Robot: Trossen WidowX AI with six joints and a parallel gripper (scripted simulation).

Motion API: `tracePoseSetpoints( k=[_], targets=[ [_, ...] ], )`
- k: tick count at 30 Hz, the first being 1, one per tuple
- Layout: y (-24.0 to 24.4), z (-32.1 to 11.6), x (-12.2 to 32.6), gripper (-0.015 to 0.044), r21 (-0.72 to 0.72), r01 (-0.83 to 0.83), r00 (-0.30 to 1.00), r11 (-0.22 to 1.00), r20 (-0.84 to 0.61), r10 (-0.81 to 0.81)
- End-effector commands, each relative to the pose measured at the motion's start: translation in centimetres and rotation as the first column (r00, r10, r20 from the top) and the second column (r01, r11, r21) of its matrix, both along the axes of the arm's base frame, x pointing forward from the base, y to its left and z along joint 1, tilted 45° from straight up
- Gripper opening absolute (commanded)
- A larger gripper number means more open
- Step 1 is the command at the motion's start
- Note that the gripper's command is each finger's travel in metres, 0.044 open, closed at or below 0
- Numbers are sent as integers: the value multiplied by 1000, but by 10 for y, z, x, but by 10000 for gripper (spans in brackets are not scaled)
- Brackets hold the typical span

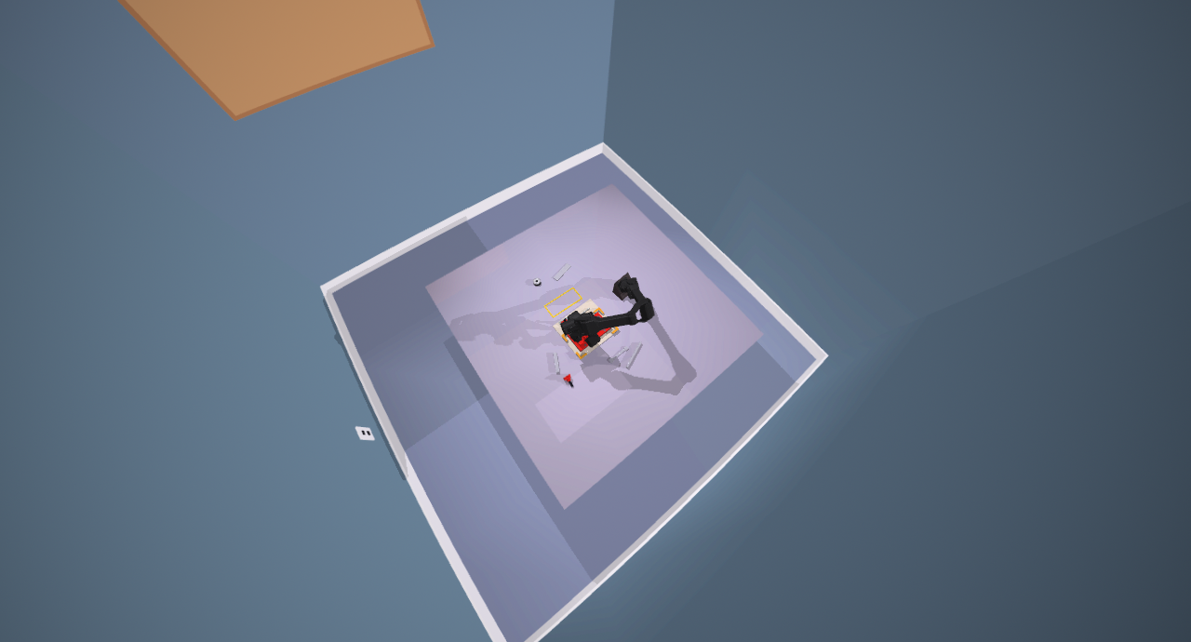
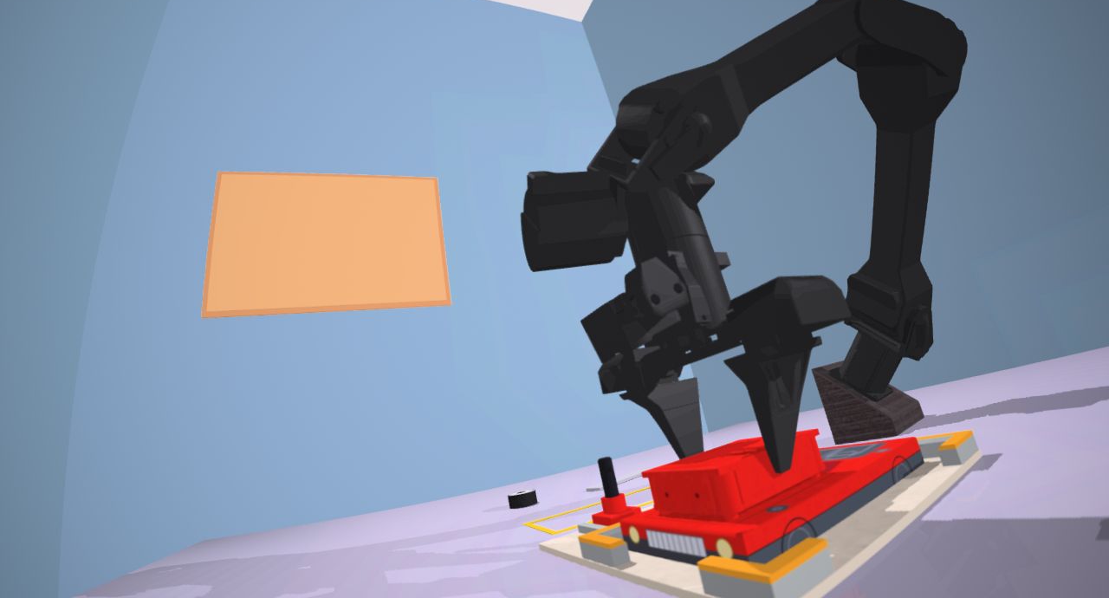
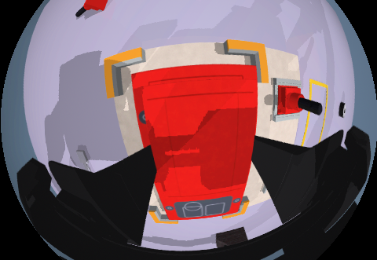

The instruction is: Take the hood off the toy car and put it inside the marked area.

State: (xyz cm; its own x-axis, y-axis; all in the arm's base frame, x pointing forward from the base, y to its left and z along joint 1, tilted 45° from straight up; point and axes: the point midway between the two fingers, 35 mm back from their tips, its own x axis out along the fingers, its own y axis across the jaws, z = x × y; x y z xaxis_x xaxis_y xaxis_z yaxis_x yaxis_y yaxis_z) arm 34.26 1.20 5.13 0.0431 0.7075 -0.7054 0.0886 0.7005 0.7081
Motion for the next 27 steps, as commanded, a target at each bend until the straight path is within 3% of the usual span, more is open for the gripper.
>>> tracePoseSetpoints(
  k=[1, 27],
  targets=[
    [-4, 3, 1, 0, -4, 0, 1000, 1000, 4, 0],
    [-16, 14, 0, 0, -4, 0, 1000, 1000, 3, 0]
  ],
)
